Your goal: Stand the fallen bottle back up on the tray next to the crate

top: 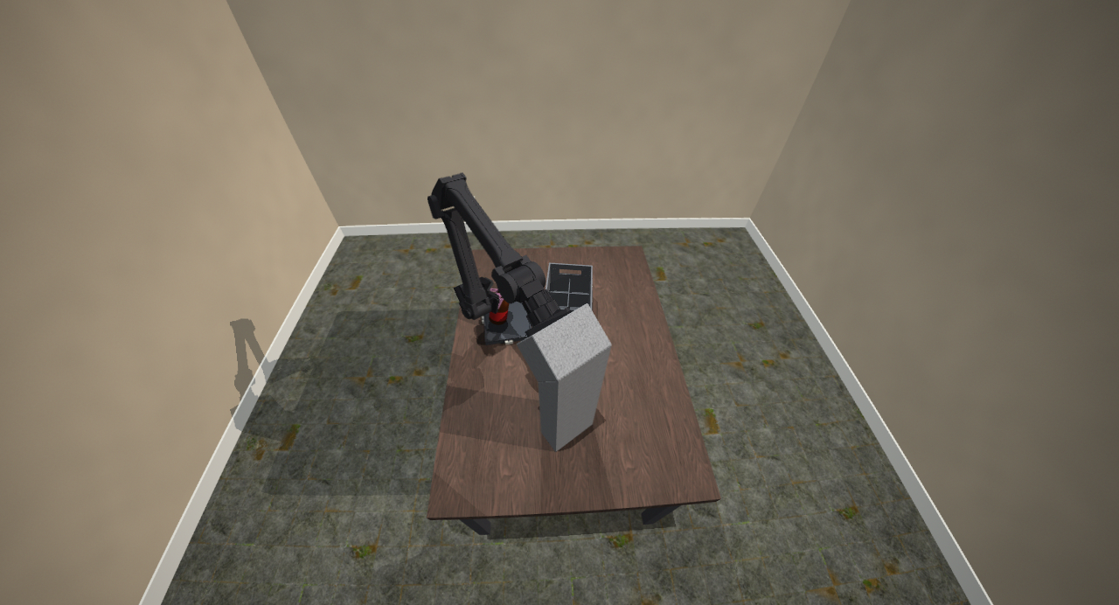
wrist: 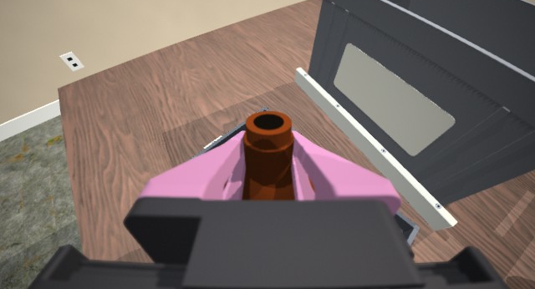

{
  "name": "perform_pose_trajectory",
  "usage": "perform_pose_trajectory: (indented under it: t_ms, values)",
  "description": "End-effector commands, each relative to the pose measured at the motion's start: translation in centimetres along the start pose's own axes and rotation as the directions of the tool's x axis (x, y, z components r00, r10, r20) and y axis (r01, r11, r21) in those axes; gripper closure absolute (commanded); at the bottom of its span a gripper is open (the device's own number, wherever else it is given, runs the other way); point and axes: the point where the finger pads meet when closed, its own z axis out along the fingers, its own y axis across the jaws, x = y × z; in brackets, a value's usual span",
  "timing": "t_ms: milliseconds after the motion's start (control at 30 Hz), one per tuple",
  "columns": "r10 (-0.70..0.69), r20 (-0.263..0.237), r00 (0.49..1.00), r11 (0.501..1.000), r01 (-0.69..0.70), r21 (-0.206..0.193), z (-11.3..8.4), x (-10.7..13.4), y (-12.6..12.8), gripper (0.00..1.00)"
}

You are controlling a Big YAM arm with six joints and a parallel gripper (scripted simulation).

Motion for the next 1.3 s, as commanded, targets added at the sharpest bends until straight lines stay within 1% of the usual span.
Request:
perform_pose_trajectory:
  t_ms: [0, 1267]
  values:
    - [0.034, 0.019, 0.999, 0.999, -0.035, 0.004, 0.65, -0.34, 0.00, 1.00]
    - [0.037, 0.019, 0.999, 0.999, -0.037, 0.003, 0.78, -0.08, 0.09, 1.00]
